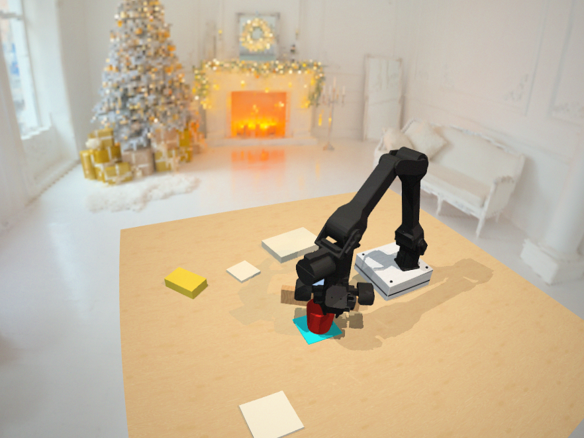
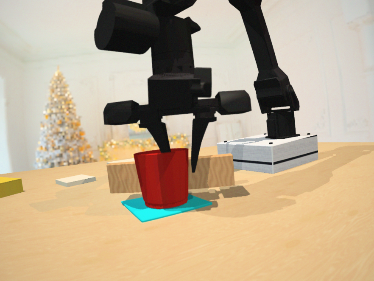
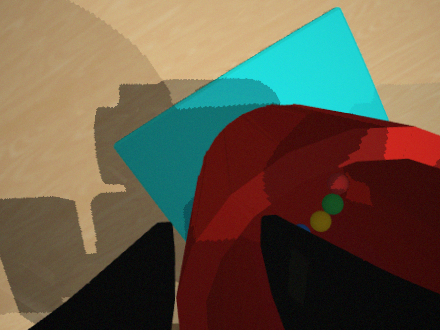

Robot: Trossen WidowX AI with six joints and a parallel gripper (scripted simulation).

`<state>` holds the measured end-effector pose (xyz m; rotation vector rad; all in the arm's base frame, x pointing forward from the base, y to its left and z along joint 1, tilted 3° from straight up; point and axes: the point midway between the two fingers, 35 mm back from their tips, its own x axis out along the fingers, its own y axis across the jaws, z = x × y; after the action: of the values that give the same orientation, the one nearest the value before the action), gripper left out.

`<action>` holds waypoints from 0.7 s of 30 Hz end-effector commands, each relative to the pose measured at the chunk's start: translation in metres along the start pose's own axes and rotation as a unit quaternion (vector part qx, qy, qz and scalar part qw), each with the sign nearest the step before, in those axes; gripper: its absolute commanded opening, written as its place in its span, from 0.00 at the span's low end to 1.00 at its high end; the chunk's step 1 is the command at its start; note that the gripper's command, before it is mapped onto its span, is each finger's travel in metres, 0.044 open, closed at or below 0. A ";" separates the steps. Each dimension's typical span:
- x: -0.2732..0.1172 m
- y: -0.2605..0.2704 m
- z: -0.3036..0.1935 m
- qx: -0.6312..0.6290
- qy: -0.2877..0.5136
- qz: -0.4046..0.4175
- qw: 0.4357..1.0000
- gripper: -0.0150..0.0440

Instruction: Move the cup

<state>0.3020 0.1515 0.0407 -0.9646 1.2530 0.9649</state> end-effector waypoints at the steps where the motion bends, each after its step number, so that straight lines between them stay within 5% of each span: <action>1: -0.002 0.000 0.000 0.000 0.000 0.000 1.000 0.47; 21: -0.037 0.001 0.000 0.001 0.002 0.000 1.000 0.47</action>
<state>0.2972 0.1492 0.0687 -0.9651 1.2653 0.9688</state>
